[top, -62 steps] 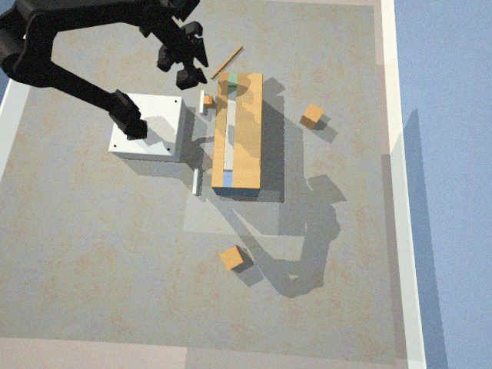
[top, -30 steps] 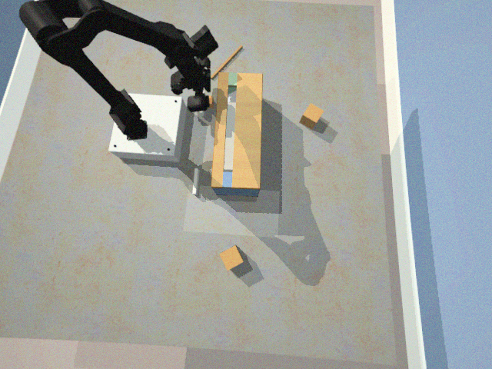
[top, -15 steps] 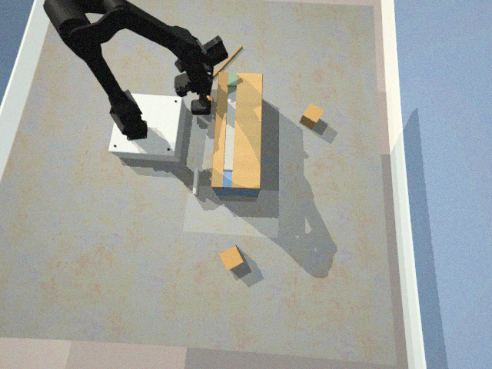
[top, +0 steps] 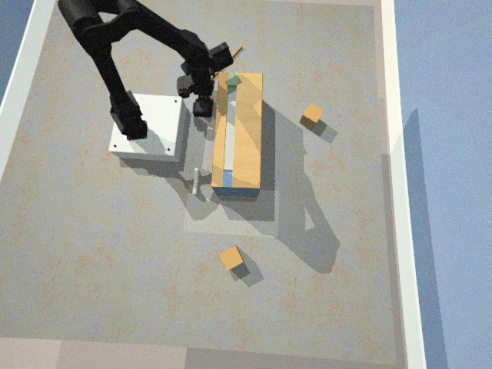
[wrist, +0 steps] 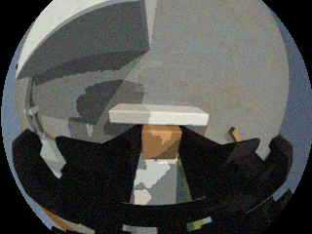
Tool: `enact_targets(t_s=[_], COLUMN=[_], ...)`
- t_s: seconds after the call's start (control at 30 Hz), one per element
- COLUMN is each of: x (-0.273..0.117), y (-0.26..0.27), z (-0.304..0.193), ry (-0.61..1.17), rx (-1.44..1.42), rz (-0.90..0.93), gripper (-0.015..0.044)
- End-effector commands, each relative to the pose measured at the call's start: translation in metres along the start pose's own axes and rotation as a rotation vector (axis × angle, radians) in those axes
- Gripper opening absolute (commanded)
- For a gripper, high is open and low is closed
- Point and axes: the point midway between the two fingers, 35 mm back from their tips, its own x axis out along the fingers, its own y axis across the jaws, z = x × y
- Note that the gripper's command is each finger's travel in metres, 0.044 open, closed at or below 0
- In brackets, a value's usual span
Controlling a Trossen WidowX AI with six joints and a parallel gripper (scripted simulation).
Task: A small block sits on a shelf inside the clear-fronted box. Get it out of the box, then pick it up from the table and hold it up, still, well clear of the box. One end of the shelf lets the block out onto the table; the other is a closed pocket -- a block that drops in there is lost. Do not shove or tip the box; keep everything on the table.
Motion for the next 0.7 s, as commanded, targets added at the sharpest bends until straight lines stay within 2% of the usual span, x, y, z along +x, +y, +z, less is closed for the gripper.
enact_targets(t_s=[0.0, 0.07, 0.17, 0.4, 0.67], x=[-0.001, -0.001, -0.01, -0.058, -0.071], y=[-0.001, -0.001, -0.002, 0.0, 0.001], z=[-0.001, -0.001, -0.002, 0.0, -0.002], ry=[0.0, 0.0, 0.0, 0.0, 0.035], rx=[-0.004, -0.004, -0.003, 0.0, -0.039], rz=[-0.004, -0.004, -0.003, -0.001, -0.021], gripper=[0.0088, 0.0075, 0.0, 0.0, 0.0])
